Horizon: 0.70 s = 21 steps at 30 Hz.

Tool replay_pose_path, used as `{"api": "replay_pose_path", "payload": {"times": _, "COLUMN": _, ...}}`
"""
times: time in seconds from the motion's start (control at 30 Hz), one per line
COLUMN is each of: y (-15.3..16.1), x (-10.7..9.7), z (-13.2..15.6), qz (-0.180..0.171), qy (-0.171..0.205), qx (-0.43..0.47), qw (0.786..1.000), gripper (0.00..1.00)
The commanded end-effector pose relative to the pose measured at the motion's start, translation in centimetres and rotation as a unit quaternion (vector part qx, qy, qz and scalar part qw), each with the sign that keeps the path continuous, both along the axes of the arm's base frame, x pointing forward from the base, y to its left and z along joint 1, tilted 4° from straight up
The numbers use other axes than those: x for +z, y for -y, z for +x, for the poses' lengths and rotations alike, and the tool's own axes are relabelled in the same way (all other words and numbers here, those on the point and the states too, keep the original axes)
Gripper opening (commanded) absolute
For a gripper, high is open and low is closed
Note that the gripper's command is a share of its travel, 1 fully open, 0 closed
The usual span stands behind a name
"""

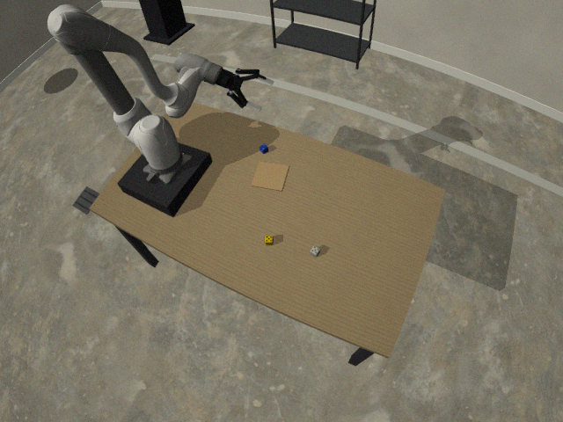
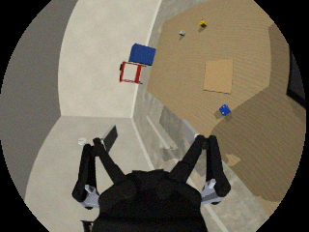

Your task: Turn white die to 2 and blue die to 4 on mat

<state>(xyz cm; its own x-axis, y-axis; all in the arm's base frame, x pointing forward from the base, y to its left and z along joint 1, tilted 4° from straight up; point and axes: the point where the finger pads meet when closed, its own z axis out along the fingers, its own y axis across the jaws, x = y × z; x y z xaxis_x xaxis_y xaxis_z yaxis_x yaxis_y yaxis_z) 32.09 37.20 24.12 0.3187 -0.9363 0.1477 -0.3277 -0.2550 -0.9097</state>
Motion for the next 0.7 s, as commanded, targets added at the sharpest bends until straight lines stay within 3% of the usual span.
{"api": "replay_pose_path", "payload": {"times": 0.0, "y": 0.0, "x": 0.0, "z": 0.0, "qz": 0.0, "qy": 0.0, "qx": 0.0, "qw": 1.0, "gripper": 1.0}}
{"api": "replay_pose_path", "payload": {"times": 0.67, "y": 0.19, "x": -0.09, "z": 0.23, "qz": 0.0, "qy": -0.002, "qx": -0.005, "qw": 1.0, "gripper": 1.0}}
